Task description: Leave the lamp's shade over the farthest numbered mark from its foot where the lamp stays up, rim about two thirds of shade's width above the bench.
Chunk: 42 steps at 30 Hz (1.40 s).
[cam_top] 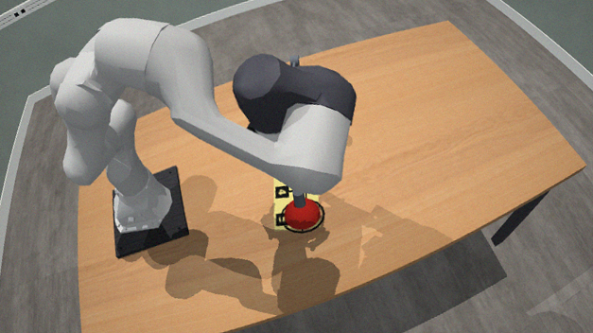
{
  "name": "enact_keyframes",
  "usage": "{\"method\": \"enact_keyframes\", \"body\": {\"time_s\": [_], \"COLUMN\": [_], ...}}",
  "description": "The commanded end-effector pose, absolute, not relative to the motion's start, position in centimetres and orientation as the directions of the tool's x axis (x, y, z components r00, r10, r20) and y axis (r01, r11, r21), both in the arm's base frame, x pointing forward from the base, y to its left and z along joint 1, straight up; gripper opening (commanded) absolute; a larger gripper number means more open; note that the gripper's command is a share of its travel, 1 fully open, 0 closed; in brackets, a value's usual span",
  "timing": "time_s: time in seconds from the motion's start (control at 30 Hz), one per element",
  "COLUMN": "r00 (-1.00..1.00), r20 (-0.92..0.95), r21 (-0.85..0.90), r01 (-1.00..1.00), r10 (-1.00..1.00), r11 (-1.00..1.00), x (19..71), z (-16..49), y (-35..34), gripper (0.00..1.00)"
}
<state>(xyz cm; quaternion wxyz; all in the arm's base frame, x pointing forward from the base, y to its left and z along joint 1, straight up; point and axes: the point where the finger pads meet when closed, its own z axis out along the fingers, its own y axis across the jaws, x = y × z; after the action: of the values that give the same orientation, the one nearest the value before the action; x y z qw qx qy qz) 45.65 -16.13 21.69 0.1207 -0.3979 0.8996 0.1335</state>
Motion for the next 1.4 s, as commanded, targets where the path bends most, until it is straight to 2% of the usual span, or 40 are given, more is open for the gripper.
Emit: {"method": "enact_keyframes", "body": {"time_s": [0.0,0.5,1.37], "r00": [-0.486,-0.486,-0.545], "r20": [-0.342,-0.342,-0.335], "r21": [0.071,0.070,0.101], "r01": [-0.867,-0.867,-0.832], "r10": [-0.804,-0.804,-0.769], "r11": [0.494,0.494,0.545], "x": [45.6,45.6,46.1], "z": [21.6,21.6,16.0], "y": [-16.3,-16.3,-14.1], "gripper": [1.00,1.00,1.00]}}
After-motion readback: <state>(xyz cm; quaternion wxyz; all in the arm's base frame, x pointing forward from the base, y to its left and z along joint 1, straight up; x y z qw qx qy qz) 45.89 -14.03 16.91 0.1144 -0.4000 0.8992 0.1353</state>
